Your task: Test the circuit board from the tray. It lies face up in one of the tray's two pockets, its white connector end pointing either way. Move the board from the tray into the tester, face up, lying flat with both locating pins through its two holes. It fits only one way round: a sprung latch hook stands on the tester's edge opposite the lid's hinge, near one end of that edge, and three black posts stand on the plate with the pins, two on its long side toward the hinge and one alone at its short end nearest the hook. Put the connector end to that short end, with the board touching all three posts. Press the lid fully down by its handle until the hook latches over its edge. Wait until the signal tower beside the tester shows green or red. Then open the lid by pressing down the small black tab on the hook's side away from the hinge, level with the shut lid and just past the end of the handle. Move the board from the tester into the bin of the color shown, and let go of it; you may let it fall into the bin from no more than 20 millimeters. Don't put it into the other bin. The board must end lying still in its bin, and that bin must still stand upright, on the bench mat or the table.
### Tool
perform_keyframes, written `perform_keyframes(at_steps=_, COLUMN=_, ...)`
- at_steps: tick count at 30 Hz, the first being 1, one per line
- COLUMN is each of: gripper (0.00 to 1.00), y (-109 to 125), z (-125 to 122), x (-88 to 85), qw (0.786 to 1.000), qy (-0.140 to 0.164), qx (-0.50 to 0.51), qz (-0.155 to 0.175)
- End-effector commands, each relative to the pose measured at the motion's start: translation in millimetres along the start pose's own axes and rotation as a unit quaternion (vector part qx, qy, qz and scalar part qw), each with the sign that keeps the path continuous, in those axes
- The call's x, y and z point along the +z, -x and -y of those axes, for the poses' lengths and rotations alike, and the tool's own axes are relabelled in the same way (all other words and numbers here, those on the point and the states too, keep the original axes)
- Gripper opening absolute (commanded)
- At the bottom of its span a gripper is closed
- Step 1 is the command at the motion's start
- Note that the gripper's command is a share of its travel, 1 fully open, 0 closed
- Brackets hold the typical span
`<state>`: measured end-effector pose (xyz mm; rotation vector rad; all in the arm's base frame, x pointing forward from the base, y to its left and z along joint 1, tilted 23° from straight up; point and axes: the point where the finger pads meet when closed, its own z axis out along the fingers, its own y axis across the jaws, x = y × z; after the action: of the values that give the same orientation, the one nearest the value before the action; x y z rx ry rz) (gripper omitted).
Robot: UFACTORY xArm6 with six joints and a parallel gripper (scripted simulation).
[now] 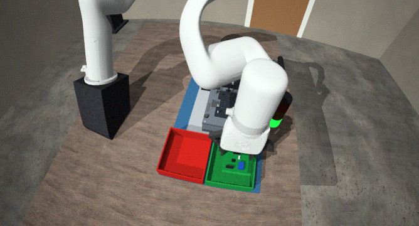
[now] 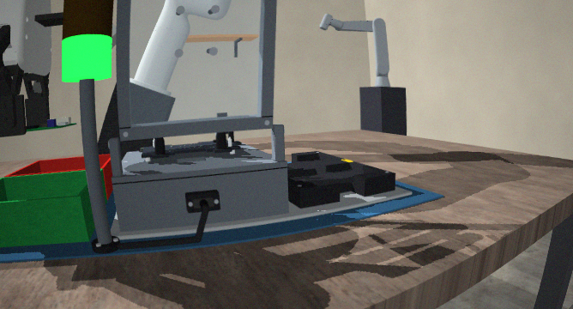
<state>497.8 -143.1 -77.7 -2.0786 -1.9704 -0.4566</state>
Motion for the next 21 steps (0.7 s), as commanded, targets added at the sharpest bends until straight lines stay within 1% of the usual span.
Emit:
perform_keyframes(at_steps=1, gripper=0.79, y=0.5, z=-1.6, x=-0.2, qw=1.0, qy=0.002, qx=0.0, qz=0.001)
perform_keyframes(at_steps=10, gripper=0.79, y=0.6, z=-1.6, x=9.5, qw=1.0, qy=0.002, qx=0.0, qz=0.001)
perform_keyframes(at_steps=21, gripper=0.79, y=0.9, z=-1.7, x=40.3, qw=1.0, qy=0.002, qx=0.0, qz=0.001)
